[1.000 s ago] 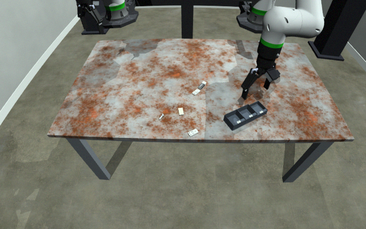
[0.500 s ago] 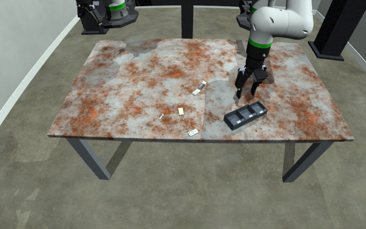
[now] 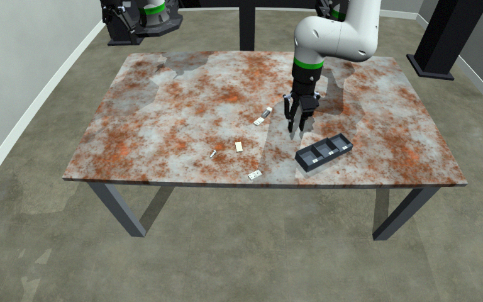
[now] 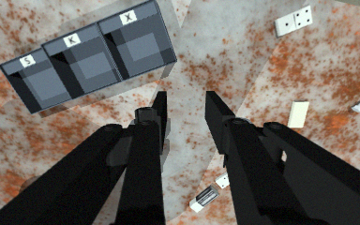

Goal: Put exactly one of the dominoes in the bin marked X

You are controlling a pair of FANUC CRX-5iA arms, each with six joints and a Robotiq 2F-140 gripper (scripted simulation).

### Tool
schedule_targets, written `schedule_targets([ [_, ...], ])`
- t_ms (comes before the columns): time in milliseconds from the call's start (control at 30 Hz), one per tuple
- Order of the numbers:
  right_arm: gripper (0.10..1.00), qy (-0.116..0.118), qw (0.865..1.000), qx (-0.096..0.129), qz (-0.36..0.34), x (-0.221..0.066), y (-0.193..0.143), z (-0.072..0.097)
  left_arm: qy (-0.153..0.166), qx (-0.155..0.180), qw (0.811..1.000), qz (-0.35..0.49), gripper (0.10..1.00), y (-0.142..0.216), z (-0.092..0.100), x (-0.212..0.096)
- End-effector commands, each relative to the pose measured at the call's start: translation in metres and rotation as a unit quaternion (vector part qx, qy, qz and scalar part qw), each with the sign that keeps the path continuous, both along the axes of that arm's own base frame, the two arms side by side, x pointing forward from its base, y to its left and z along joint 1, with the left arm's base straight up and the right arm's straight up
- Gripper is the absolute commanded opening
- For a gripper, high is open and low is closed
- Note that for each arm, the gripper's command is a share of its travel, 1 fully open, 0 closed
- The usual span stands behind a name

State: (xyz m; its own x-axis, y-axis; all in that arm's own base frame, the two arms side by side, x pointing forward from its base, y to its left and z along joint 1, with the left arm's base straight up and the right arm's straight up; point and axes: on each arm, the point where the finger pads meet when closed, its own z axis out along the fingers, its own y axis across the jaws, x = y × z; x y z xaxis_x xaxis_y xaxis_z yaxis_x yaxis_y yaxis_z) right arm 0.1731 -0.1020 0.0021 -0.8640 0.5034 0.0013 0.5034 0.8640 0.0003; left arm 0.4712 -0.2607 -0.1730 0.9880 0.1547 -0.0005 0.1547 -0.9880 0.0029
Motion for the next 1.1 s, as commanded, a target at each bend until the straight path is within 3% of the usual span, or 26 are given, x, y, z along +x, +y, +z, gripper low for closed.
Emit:
schedule_targets([
  [0,1.0,0.0,1.0,0.0,0.0,0.001,0.0,0.0,-0.001,0.001,1.0,0.001,0.321,-0.036,-0.011,-0.003],
  [100,1.0,0.0,1.0,0.0,0.0,0.001,0.0,0.0,-0.001,0.001,1.0,0.001,0.321,-0.044,-0.014,-0.004],
  [933,1.0,0.0,1.0,0.0,0.0,0.001,0.0,0.0,-0.001,0.001,1.0,0.001,0.321,-0.225,-0.071,-0.029],
  [1067,1.0,0.0,1.0,0.0,0.0,0.001,0.0,0.0,-0.001,0.001,1.0,0.001,0.321,-0.23,-0.071,-0.03],
])
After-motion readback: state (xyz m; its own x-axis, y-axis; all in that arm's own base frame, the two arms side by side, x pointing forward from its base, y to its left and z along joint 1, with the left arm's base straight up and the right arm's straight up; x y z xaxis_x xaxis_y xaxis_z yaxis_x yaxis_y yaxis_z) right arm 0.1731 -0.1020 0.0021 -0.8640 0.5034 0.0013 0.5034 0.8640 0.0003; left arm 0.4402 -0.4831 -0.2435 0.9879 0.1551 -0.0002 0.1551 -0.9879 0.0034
